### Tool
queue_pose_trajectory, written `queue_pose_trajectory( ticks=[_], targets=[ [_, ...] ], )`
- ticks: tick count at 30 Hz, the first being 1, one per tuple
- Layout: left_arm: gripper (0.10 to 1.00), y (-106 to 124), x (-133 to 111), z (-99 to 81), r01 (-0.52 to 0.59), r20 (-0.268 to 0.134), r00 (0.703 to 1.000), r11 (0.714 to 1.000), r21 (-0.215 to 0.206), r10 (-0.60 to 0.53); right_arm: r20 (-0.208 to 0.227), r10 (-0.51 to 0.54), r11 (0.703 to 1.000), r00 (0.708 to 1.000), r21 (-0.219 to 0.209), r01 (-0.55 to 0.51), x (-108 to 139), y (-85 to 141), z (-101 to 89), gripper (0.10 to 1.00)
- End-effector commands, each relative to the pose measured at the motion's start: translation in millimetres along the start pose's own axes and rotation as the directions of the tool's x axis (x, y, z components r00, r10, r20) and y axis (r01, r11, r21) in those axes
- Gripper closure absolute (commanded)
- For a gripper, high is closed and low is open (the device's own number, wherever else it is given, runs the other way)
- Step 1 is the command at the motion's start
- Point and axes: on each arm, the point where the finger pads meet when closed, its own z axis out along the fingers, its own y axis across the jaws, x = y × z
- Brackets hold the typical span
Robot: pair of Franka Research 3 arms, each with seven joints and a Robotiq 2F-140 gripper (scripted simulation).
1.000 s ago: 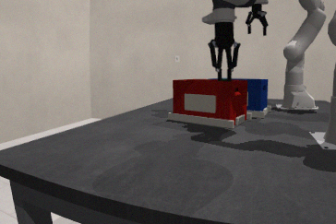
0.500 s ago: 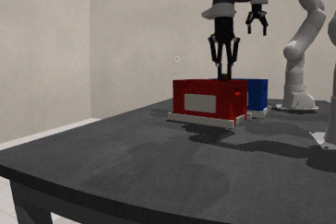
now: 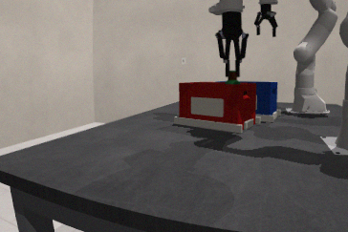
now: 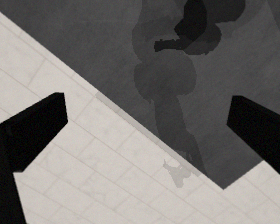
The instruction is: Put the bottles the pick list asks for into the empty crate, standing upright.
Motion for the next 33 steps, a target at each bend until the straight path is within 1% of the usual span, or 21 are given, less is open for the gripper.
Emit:
queue_pose_trajectory(
  ticks=[1, 4, 6, 21, 23, 33],
  targets=[
    [0.999, 0, 0, -10.0, 0.0, 0.0, 1.0, 1.0, 0.004, 0.0, -0.004, 0.004, 1.0, 1.0, 0.0, -0.004, 1, 0, 0.4, 0.098],
    [0.999, 0, 0, -15.0, 0.0, 0.0, 1.0, 1.0, 0.004, 0.0, -0.004, 0.004, 1.0, 1.0, 0.0, -0.004, 1, 0, 0.4, 0.098],
    [0.999, 0, 0, -15.0, 0.0, 0.0, 1.0, 1.0, 0.004, 0.0, -0.004, 0.004, 1.0, 1.0, 0.0, -0.004, 1, 0, 0.4, 0.098],
    [0.999, 0, 0, -40.0, 0.0, 0.0, 1.0, 1.0, 0.004, 0.0, -0.004, 0.004, 1.0, 1.0, 0.0, -0.004, 1, 0, 0.4, 0.098],
    [0.999, 0, 0, -40.0, 0.0, 0.0, 1.0, 1.0, 0.004, 0.0, -0.004, 0.004, 1.0, 1.0, 0.0, -0.004, 1, 0, 0.4, 0.098],
    [0.999, 0, 0, -56.7, 0.0, 0.0, 1.0, 1.0, 0.004, 0.0, -0.004, 0.004, 1.0, 1.0, 0.0, -0.004, 1, 0, 0.4, 0.098]
  ],
)
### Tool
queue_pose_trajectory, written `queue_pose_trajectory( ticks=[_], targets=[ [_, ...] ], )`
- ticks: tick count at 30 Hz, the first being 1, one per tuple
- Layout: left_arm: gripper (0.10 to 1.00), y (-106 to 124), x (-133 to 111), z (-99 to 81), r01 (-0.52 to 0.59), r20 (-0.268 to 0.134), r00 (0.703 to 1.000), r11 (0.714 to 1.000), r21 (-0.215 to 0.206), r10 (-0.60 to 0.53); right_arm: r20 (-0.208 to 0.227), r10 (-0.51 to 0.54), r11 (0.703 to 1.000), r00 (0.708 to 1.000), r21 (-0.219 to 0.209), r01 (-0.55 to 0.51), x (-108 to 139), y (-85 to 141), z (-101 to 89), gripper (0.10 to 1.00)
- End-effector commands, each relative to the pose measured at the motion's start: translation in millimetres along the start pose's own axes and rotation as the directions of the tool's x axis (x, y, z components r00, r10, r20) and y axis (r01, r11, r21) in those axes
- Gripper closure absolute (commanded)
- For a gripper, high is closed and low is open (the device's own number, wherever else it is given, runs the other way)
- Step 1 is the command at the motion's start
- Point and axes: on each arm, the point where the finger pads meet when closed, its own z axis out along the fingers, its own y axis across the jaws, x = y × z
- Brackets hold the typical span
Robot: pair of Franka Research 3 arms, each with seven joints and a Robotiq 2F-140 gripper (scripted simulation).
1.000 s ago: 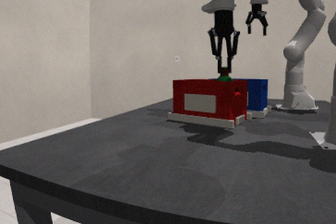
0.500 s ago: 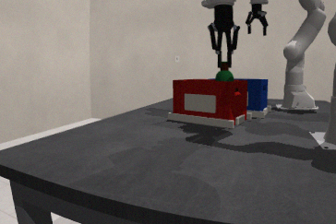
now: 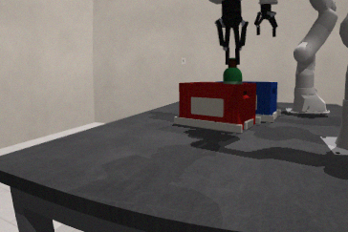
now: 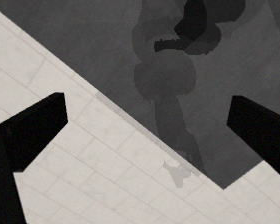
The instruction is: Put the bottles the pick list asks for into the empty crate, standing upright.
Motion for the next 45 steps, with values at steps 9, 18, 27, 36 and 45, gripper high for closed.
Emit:
queue_pose_trajectory(
  ticks=[9, 18, 27, 36, 45],
  targets=[
    [0.999, 0, 0, -20.2, 0.001, -0.001, 1.0, 1.0, 0.004, -0.001, -0.004, 0.004, 1.0, 1.0, 0.0, -0.004, 1, 0, 0.4, 0.098],
    [0.999, 0, 0, -35.2, 0.001, -0.001, 1.0, 1.0, 0.004, -0.001, -0.004, 0.004, 1.0, 1.0, 0.0, -0.004, 1, 0, 0.4, 0.098],
    [0.999, 0, 0, -46.9, 0.001, -0.001, 1.0, 1.0, 0.004, -0.001, -0.004, 0.004, 1.0, 1.0, 0.0, -0.004, 1, 0, 0.4, 0.098],
    [0.999, 0, 0, -61.9, 0.001, -0.001, 1.0, 1.0, 0.004, -0.001, -0.004, 0.004, 1.0, 1.0, 0.0, -0.004, 1, 0, 0.4, 0.098],
    [0.999, 1, 0, -69.2, 0.001, -0.001, 1.0, 1.0, 0.004, -0.001, -0.004, 0.004, 1.0, 1.0, 0.0, -0.004, 1, 0, 0.4, 0.098]
  ],
)
